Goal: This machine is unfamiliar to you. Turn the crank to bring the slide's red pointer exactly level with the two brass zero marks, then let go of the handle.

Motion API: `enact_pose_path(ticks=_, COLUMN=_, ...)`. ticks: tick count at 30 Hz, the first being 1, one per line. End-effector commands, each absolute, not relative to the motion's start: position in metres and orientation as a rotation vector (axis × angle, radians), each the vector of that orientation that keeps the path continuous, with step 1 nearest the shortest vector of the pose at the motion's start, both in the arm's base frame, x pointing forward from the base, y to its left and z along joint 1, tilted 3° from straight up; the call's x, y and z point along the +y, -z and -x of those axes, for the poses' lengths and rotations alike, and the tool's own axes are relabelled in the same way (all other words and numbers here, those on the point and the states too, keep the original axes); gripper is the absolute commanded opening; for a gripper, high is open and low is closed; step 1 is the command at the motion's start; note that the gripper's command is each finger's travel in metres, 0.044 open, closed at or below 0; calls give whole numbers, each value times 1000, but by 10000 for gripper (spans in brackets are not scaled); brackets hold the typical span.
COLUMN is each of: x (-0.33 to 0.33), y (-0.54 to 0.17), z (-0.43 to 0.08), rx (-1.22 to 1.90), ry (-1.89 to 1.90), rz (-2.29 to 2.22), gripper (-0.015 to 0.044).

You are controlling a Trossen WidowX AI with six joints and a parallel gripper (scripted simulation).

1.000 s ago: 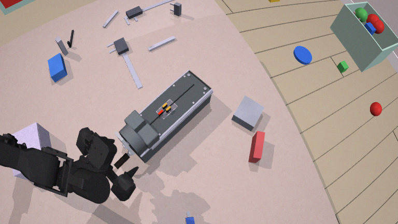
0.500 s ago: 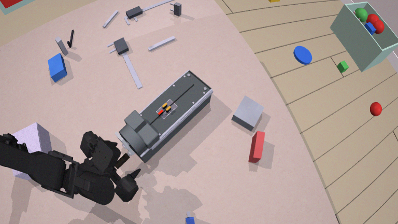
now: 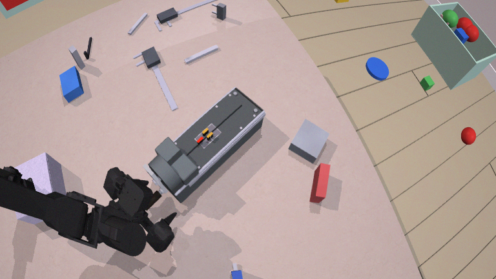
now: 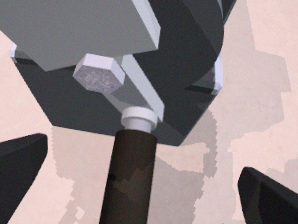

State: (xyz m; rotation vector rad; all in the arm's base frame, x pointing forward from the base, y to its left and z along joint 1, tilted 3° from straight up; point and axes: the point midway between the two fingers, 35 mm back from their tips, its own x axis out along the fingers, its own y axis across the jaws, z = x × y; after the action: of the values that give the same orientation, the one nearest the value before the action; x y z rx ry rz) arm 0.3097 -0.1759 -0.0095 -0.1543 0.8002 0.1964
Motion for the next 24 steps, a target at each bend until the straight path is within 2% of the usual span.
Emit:
enact_pose_path(ticks=1, x=-172, y=18, z=-306, rx=808, ry=-207, rz=146, gripper=440)
enact_pose_path(ticks=2, x=-172, y=18, z=-306, rx=808, ry=-207, rz=146, gripper=440)
enact_pose_path(ticks=18, x=-172, y=18, z=-306, rx=808, ry=-207, rz=146, gripper=20)
enact_pose_path(ticks=24, x=-172, y=16, z=-307, rx=808, ry=-207, rz=146, gripper=0)
